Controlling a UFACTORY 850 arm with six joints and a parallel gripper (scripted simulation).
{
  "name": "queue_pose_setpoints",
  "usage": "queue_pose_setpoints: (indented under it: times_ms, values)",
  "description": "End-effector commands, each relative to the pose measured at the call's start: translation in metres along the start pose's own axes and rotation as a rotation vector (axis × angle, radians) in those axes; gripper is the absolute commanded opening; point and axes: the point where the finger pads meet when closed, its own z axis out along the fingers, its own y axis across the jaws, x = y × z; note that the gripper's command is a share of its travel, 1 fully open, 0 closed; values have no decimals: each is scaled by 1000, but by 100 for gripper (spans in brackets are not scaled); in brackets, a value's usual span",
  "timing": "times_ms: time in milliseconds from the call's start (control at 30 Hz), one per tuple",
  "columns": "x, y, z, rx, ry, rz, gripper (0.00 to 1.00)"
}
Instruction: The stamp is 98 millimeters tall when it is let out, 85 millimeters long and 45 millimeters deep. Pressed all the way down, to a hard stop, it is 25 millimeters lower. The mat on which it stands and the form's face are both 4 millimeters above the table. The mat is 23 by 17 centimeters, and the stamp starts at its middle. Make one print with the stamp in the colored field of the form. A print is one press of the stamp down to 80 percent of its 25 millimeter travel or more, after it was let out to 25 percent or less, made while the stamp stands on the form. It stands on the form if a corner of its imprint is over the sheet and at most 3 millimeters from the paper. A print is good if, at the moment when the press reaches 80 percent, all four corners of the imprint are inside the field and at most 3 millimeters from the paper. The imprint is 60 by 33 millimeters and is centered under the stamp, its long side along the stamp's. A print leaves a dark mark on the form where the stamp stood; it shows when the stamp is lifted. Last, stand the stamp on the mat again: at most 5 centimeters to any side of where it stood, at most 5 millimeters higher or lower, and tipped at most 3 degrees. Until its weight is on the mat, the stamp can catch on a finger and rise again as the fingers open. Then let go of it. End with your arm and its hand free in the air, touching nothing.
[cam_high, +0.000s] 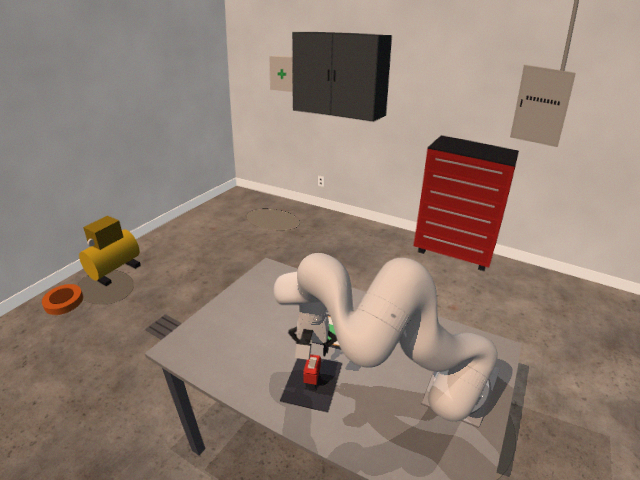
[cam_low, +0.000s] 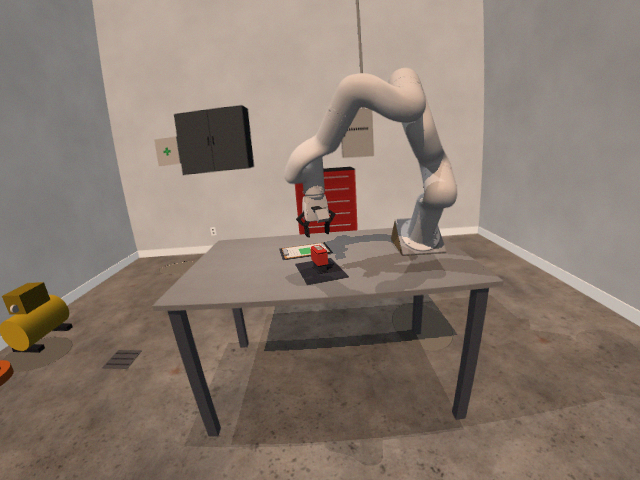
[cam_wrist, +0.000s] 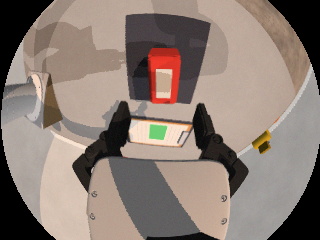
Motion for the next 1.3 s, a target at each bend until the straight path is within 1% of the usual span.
queue_pose_setpoints:
  times_ms: [0,333,500,633,800,867,1100,1267]
  values:
    - [2,1,0,-1,-1,0,88]
    - [2,1,0,-1,-1,0,88]
    - [2,1,7,-1,-1,0,88]
    - [2,1,20,-1,-1,0,88]
    - [2,1,43,-1,-1,0,88]
    - [2,1,43,-1,-1,0,88]
    - [2,1,75,-1,-1,0,88]
    - [2,1,91,-1,-1,0,88]
